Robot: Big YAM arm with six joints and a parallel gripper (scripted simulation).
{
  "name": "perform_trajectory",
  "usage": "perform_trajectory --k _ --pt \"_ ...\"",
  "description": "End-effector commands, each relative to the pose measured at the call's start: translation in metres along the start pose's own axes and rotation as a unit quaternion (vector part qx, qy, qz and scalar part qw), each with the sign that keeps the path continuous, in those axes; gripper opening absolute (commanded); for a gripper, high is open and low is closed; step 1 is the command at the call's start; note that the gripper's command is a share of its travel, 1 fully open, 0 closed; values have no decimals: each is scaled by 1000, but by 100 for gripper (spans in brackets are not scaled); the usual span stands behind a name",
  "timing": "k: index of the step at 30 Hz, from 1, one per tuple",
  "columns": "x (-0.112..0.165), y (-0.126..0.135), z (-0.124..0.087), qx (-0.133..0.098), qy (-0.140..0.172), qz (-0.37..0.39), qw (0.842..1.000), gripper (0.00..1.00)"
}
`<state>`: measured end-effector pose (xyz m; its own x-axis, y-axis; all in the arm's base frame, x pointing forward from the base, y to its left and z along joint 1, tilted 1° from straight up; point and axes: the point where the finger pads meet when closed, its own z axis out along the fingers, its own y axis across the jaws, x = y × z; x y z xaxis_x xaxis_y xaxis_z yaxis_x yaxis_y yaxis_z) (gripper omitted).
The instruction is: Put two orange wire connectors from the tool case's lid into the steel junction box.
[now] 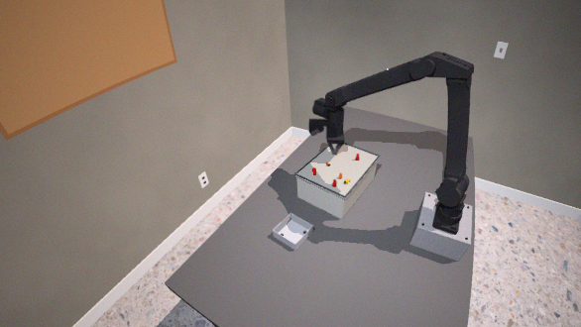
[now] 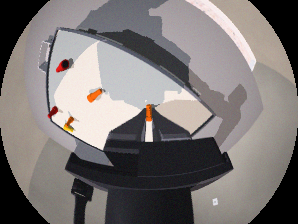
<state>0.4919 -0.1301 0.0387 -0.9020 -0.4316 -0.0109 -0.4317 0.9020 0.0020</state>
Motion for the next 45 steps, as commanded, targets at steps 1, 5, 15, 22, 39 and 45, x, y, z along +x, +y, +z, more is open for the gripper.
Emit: perform_trajectory --k 1,5,15,22,39,45 --pt "-12 -1 3 5 -6 -4 1000 6" --pt "-13 -1 2 5 -6 -4 1000 6" --pt "-19 -6 -45 17 -21 -4 1000 6" --pt "-20 -8 -55 20 -25 -4 999 6" --pt "-18 -8 -96 19 -23 -4 1000 6" --pt "-13 -4 -81 8 -10 -4 1000 6"
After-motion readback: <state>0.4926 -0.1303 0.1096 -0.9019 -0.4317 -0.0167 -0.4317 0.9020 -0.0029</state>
